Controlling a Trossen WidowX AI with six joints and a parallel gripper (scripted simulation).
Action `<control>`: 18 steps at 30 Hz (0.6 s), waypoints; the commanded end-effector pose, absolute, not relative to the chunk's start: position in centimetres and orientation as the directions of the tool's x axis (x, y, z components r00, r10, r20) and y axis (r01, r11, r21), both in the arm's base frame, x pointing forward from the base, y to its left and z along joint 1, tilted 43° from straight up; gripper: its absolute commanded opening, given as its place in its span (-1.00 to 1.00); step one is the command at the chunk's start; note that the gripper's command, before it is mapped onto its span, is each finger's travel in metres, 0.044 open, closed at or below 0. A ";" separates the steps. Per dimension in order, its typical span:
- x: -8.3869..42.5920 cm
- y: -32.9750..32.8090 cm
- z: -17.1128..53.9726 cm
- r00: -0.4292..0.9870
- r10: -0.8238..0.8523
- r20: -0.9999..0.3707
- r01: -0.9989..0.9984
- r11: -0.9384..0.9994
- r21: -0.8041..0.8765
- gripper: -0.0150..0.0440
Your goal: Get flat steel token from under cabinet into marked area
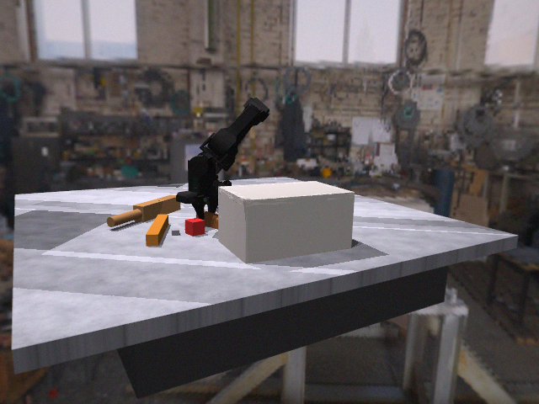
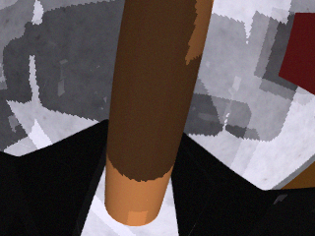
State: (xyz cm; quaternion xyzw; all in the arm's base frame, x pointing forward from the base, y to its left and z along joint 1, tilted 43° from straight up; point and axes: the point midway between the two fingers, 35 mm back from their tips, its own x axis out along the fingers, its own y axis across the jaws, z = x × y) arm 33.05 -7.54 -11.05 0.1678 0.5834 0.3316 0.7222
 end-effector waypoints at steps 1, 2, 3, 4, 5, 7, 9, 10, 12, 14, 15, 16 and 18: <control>33.8 -7.5 -10.9 0.100 0.672 -0.733 -0.283 0.726 0.627 -0.49; 34.0 -7.5 -10.8 0.100 0.672 -0.733 -0.284 0.726 0.627 -0.49; 34.1 -7.4 -10.8 0.100 0.672 -0.733 -0.284 0.726 0.627 -0.49; 34.2 -7.4 -10.8 0.100 0.673 -0.733 -0.284 0.726 0.627 -0.49; 34.3 -7.4 -10.7 0.100 0.673 -0.733 -0.284 0.726 0.627 -0.49; 34.6 -7.4 -10.7 0.100 0.673 -0.733 -0.284 0.726 0.627 -0.49; 34.8 -7.3 -10.6 0.100 0.673 -0.733 -0.284 0.726 0.627 -0.49; 34.9 -7.3 -10.6 0.100 0.673 -0.733 -0.284 0.726 0.627 -0.49; 35.2 -7.3 -10.5 0.101 0.673 -0.733 -0.284 0.726 0.627 -0.49; 35.4 -7.3 -10.4 0.101 0.673 -0.733 -0.284 0.726 0.627 -0.49; 35.5 -7.2 -10.4 0.101 0.673 -0.733 -0.284 0.726 0.627 -0.49; 35.7 -7.2 -10.4 0.101 0.673 -0.733 -0.284 0.726 0.627 -0.49; 35.9 -7.2 -10.3 0.101 0.673 -0.733 -0.284 0.725 0.627 -0.49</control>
